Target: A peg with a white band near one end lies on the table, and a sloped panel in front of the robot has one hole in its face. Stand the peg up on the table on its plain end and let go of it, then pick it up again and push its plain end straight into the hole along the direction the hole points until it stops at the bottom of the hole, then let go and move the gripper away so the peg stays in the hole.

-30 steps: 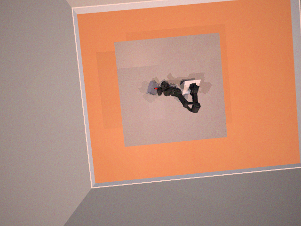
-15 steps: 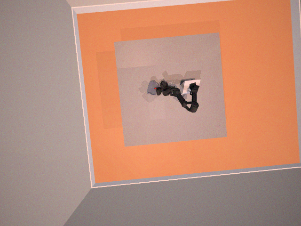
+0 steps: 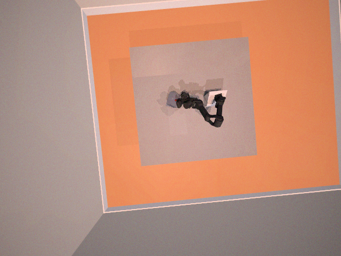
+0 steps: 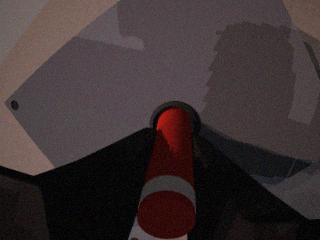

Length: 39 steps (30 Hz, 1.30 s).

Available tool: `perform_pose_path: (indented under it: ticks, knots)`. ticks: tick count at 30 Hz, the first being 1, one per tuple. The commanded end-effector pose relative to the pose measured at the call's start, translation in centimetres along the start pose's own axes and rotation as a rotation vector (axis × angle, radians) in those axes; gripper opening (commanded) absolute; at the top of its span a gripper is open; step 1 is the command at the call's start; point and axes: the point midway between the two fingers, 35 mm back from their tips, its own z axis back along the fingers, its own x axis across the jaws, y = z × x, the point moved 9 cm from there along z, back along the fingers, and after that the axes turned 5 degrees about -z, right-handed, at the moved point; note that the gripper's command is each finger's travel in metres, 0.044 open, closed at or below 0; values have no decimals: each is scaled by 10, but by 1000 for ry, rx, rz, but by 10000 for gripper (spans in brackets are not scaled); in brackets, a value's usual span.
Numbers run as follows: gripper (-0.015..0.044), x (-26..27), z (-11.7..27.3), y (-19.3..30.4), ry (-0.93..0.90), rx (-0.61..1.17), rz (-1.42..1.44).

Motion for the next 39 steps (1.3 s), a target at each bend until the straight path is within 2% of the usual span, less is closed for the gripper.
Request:
perform_pose_path:
  ticks: [1, 11, 28, 39]
  knots:
    - [0, -1, -2, 0, 2, -4, -4]
    - [0, 0, -1, 0, 0, 0, 0]
    - [440, 1, 1, 0, 0, 0, 0]
    - [440, 3, 12, -1, 1, -1, 0]
